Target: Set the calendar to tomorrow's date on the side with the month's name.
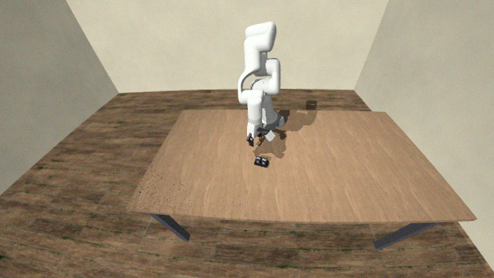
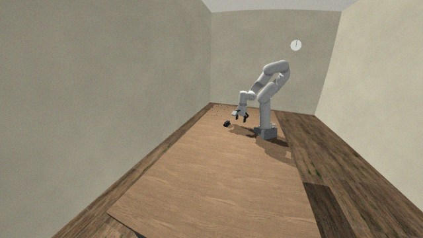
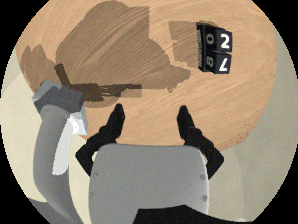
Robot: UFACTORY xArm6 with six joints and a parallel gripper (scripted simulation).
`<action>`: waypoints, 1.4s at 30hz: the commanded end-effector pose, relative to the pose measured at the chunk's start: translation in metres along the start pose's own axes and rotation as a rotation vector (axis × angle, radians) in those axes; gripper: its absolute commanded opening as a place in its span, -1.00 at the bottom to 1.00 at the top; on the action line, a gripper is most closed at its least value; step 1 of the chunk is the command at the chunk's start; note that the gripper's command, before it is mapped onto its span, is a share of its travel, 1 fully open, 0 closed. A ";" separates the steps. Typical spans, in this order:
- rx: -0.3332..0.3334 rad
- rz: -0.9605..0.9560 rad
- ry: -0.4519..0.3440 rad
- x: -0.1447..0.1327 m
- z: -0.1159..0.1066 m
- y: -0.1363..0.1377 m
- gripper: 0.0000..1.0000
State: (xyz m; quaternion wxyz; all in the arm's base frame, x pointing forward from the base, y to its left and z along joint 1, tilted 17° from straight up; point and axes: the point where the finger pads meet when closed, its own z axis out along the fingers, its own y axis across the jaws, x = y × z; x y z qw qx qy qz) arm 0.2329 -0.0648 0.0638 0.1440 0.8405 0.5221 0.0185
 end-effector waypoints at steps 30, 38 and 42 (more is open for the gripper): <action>-0.003 0.001 -0.001 0.000 0.031 0.003 1.00; -0.003 0.001 -0.001 0.000 0.031 0.003 1.00; -0.003 0.001 -0.001 0.000 0.031 0.003 1.00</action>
